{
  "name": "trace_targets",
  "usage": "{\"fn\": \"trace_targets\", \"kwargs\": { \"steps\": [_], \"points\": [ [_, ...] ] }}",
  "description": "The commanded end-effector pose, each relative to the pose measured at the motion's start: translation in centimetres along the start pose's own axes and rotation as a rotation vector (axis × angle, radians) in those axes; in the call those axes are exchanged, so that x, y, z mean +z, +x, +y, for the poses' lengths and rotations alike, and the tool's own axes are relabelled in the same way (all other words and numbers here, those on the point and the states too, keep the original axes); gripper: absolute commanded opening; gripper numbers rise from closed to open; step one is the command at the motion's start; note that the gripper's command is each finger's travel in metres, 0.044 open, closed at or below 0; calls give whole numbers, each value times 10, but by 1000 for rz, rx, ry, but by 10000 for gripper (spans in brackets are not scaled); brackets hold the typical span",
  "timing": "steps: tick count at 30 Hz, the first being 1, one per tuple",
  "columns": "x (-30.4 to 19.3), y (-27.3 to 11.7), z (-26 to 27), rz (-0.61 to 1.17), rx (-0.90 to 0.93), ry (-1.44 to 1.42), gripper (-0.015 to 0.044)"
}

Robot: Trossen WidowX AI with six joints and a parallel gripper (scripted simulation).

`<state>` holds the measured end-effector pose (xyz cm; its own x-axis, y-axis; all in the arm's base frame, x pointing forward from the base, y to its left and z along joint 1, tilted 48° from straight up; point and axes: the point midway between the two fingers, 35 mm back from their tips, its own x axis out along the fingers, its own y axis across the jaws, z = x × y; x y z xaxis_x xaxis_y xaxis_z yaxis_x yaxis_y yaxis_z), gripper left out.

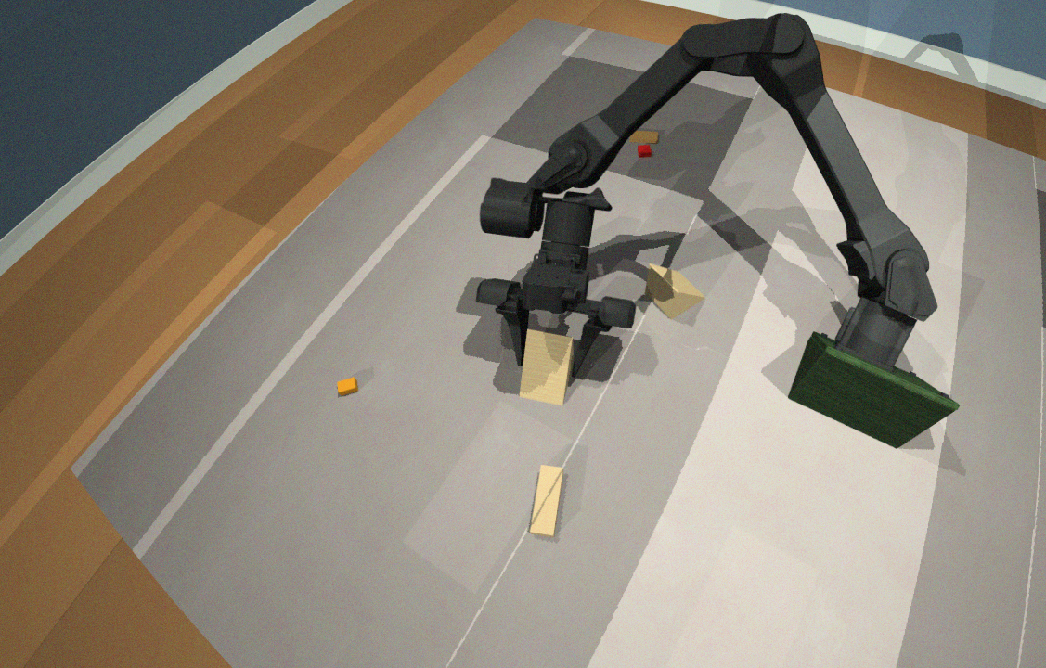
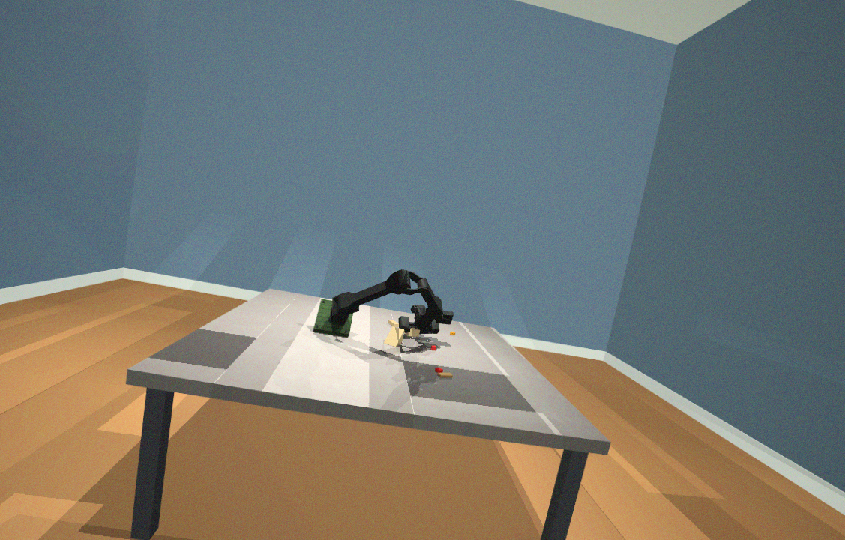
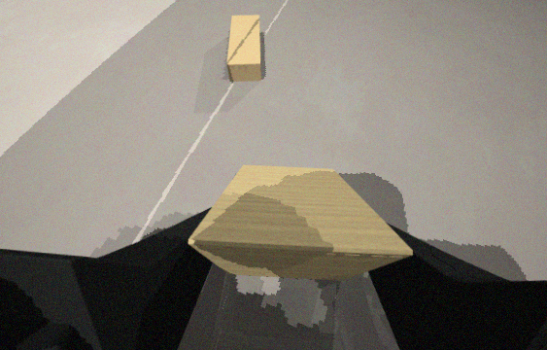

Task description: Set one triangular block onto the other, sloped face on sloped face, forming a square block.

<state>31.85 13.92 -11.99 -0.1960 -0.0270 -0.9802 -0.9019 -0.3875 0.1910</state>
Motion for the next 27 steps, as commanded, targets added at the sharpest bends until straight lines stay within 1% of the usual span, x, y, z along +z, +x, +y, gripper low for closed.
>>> {"fn": "trace_targets", "kwargs": {
  "steps": [1,7,15,27],
  "points": [
    [1,1,1,-3,2,-3,250],
    [1,1,1,-3,2,-3,210],
    [3,-2,0,-2,1,0,0],
    [24,-1,1,297,0,-3,0]
  ]
}}
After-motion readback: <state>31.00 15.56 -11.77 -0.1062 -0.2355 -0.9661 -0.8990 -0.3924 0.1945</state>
